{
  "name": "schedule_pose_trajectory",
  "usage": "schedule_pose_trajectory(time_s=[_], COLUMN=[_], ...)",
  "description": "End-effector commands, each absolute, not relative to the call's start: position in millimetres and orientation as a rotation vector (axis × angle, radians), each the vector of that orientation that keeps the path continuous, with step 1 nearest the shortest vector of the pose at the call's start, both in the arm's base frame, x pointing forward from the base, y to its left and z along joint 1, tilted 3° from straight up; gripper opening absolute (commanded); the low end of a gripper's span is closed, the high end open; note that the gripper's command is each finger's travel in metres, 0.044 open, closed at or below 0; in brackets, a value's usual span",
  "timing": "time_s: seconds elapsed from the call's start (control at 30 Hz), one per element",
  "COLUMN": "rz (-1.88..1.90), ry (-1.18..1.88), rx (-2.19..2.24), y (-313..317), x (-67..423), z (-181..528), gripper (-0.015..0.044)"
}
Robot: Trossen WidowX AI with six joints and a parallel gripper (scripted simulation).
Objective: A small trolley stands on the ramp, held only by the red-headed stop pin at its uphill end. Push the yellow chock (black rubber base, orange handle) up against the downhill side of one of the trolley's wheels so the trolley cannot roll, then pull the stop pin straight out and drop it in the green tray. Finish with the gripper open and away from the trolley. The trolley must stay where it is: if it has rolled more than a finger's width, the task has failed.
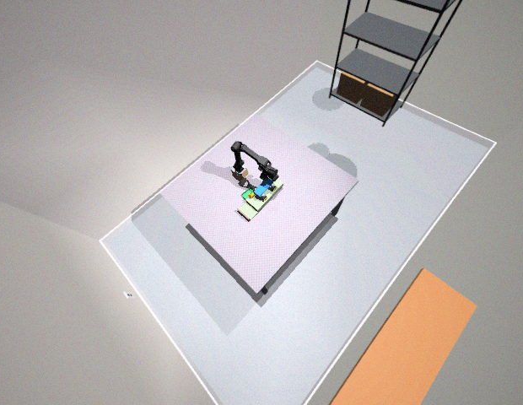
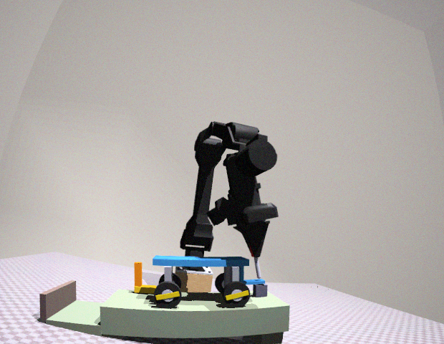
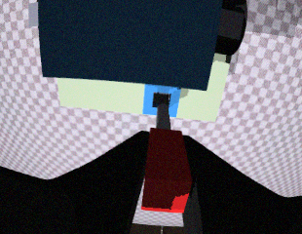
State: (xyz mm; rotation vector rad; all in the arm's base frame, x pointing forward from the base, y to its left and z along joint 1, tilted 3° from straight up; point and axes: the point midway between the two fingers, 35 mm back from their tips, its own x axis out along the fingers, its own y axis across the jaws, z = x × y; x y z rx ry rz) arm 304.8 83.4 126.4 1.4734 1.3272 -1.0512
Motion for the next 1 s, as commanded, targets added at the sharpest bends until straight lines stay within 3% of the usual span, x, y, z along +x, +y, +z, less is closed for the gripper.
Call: schedule_pose_trajectory(time_s=[0.0, 0.97], rz=[-1.039, -1.038], ry=[1.331, 1.334], rx=[1.475, 1.477], y=[85, 117], x=[305, 295], z=[131, 138], gripper=[0.0000, 0.0000])
